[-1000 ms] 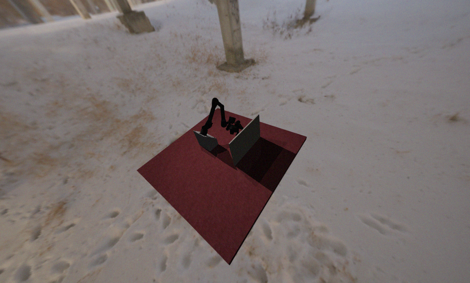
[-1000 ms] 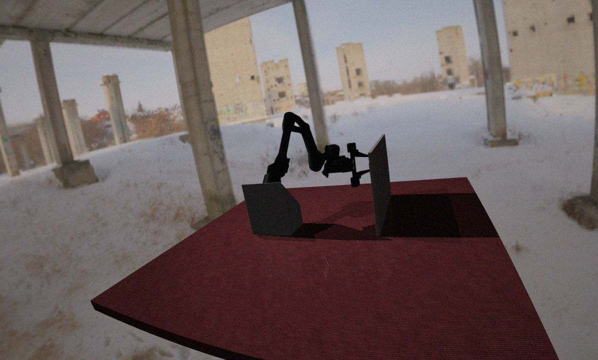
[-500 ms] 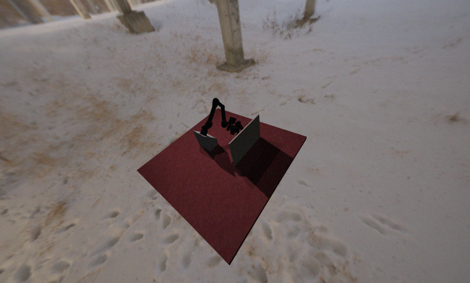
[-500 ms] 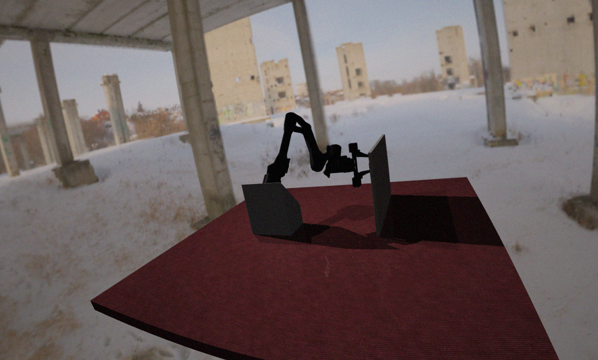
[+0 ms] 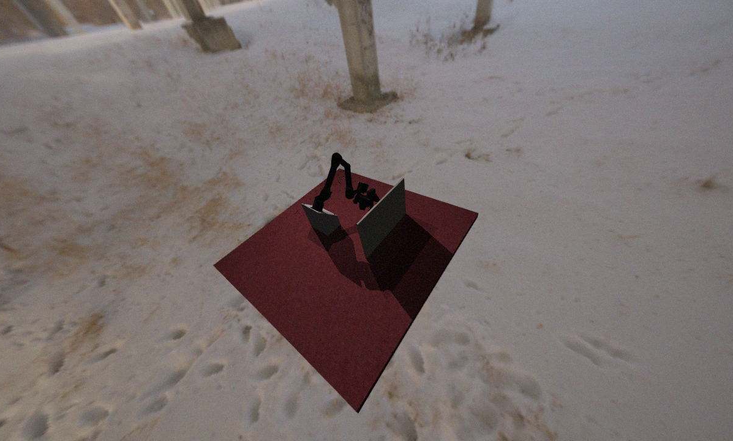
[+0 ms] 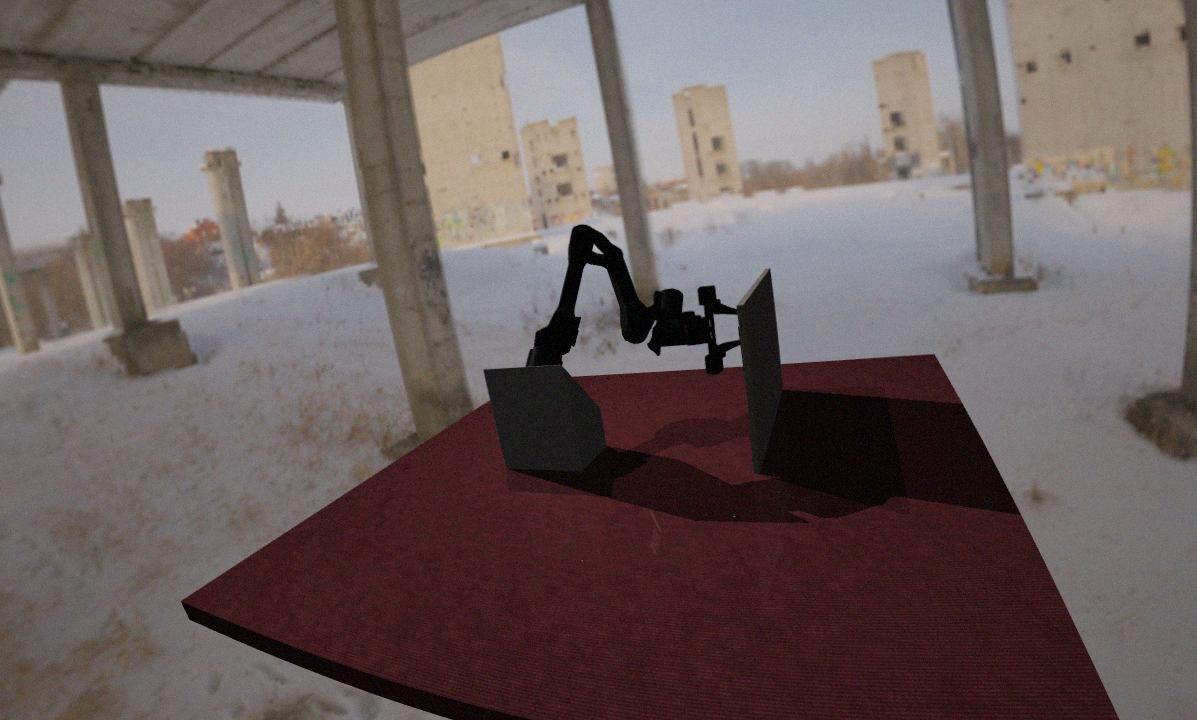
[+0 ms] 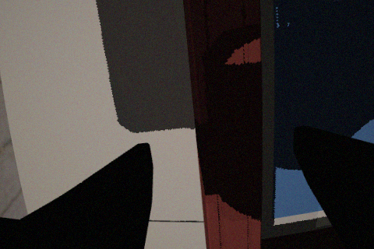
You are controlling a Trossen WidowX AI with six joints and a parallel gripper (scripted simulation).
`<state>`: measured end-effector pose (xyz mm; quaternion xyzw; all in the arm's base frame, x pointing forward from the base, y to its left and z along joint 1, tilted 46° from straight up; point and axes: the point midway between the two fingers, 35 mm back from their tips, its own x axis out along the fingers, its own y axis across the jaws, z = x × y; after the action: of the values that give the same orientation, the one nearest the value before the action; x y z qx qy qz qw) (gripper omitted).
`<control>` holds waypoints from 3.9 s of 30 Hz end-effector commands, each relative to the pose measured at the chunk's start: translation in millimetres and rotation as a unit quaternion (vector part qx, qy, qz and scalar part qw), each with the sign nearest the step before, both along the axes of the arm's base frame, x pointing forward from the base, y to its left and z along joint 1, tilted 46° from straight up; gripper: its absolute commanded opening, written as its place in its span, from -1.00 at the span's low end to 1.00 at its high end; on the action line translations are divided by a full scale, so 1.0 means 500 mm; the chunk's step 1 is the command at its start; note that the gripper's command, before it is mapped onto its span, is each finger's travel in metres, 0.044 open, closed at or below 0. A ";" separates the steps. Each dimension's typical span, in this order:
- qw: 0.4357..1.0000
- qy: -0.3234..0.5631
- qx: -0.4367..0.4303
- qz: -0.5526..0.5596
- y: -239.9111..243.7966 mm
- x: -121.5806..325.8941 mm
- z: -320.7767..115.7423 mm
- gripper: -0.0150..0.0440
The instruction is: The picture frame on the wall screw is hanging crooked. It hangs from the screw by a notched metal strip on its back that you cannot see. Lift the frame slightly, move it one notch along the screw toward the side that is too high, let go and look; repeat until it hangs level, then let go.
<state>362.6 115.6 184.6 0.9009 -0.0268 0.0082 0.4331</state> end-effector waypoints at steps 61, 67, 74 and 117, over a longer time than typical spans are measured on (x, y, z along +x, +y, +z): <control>1.000 -0.001 0.003 0.004 -0.009 0.000 0.014 -0.49; 1.000 -0.001 0.003 0.004 -0.010 0.000 0.016 -0.49; 1.000 -0.001 0.003 0.004 -0.009 0.000 0.014 -0.49; 1.000 -0.001 0.002 0.004 -0.016 0.000 0.006 -0.49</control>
<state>361.9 110.7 187.7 0.9008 -0.0197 0.0099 0.4336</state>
